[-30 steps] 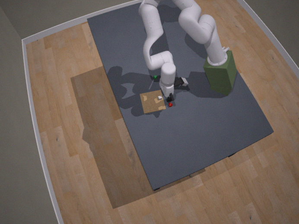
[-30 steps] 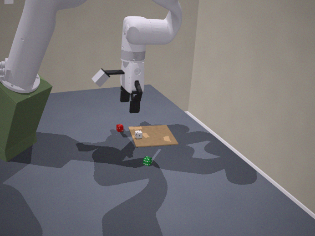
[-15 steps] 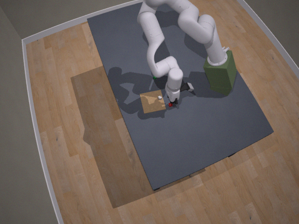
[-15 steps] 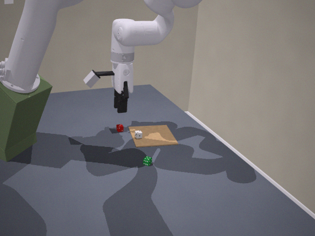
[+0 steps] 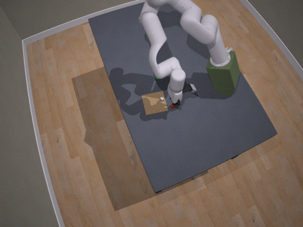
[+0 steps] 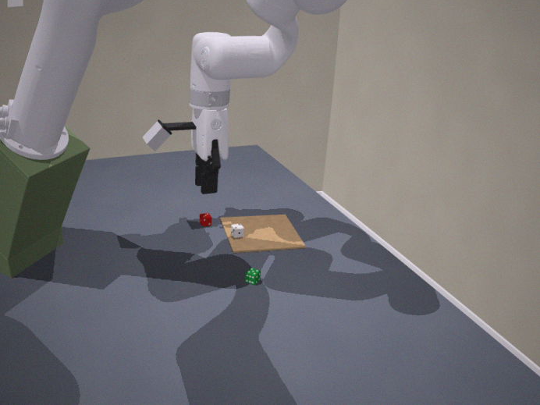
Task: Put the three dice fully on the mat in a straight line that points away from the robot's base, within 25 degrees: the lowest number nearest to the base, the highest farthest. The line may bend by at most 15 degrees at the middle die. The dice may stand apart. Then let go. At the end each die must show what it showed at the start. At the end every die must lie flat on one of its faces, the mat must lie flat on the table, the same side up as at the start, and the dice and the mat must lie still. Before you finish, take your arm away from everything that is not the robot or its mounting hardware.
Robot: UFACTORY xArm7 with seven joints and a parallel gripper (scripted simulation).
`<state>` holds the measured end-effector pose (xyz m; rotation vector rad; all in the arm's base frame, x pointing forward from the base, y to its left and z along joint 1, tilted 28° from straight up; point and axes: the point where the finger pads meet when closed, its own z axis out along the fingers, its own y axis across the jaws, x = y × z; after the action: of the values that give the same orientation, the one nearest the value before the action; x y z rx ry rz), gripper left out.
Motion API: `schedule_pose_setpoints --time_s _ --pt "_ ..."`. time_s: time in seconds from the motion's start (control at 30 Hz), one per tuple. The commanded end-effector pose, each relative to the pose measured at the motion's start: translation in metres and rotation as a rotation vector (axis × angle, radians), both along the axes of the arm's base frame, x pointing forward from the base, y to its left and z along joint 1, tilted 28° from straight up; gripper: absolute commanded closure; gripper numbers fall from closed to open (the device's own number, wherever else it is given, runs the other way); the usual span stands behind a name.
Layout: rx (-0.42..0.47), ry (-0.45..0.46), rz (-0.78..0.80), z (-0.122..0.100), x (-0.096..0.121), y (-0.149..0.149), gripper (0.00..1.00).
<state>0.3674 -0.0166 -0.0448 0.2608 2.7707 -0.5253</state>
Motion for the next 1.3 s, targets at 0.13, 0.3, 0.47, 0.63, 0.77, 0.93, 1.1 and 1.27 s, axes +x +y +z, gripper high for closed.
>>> schedule_pose_setpoints --time_s 0.13,0.3,0.47,0.63,0.77,0.93,1.1,1.27 --pt "0.0 -0.002 0.002 0.001 0.001 0.001 0.64" --pt "0.0 -0.002 0.002 0.001 0.001 0.001 0.64" --pt "0.001 -0.002 0.002 0.0 0.001 0.001 0.64" --pt "0.001 -0.002 0.002 -0.002 0.001 0.0 0.64" --pt "0.001 -0.002 0.002 -0.005 0.002 -0.001 0.64" --pt "0.001 -0.002 0.002 -0.007 0.003 -0.002 0.64" --pt "0.001 -0.002 0.002 -0.013 0.005 -0.005 0.64" --pt "0.001 -0.002 0.002 -0.02 0.007 -0.008 0.64"
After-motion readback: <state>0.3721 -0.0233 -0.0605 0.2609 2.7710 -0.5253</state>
